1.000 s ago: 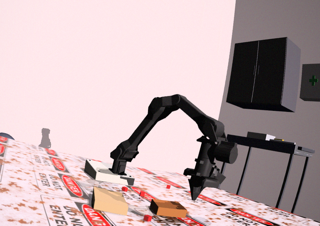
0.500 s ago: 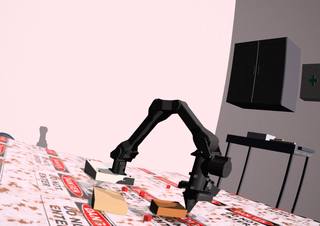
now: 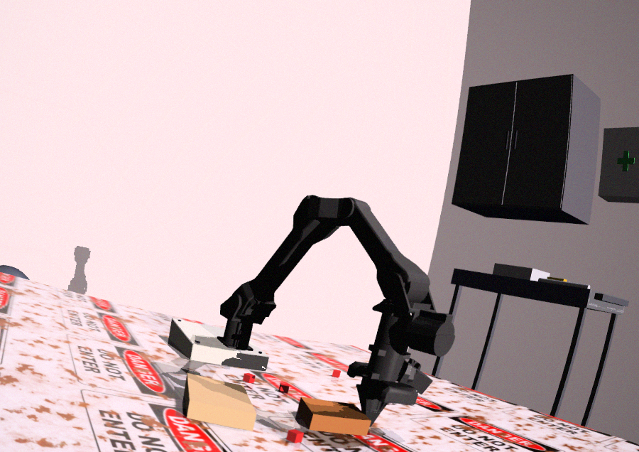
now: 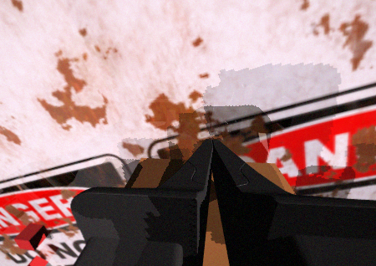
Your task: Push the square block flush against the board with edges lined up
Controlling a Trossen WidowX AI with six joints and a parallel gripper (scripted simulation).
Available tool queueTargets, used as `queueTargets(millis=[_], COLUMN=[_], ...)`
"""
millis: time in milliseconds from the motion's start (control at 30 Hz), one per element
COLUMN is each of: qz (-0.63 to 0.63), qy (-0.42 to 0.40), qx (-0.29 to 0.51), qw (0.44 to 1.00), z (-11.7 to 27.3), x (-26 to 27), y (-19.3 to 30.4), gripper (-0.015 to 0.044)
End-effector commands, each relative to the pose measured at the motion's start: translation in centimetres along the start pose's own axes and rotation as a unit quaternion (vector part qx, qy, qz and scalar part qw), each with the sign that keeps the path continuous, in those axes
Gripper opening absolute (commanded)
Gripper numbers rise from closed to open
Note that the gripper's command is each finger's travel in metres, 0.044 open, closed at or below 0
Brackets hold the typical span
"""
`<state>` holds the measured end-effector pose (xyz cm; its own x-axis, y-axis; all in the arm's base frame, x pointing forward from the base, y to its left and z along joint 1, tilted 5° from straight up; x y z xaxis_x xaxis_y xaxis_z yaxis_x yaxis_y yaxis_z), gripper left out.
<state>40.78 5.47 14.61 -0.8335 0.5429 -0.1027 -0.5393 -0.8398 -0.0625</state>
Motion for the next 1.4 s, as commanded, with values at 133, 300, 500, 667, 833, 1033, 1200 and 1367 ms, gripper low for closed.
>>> queueTargets(millis=[133,300,500,667,833,1033,1200,1367], qz=[0.001,0.001,0.001,0.001,0.001,0.001,0.001,0.001], qy=[0.002,0.002,0.002,0.002,0.002,0.003,0.003,0.003], qx=[0.000,0.000,0.001,0.001,0.002,0.002,0.002,0.003], qw=[1.000,1.000,1.000,1.000,1.000,1.000,1.000,1.000], z=[0.2,0.2,0.2,0.2,0.2,0.2,0.2,0.2], x=[-0.4,-0.7,-1.0,-1.2,-1.4,-1.7,-1.8,-2.0], y=[1.3,2.0,2.9,3.6,4.3,5.2,5.9,6.6], gripper=[0.0000,0.0000,0.0000,0.0000,0.0000,0.0000,0.0000,0.0000])
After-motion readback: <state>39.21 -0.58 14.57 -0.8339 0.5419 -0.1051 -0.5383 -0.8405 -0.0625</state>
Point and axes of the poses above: the point midway between the two fingers, 35 mm back from their tips, its own z axis back along the fingers, its own x axis across the jaws, y = z × x, the point moved 10 cm from there along z, back along the fingers, and after that the axes turned 12 degrees about -z, right-handed, at the moved point
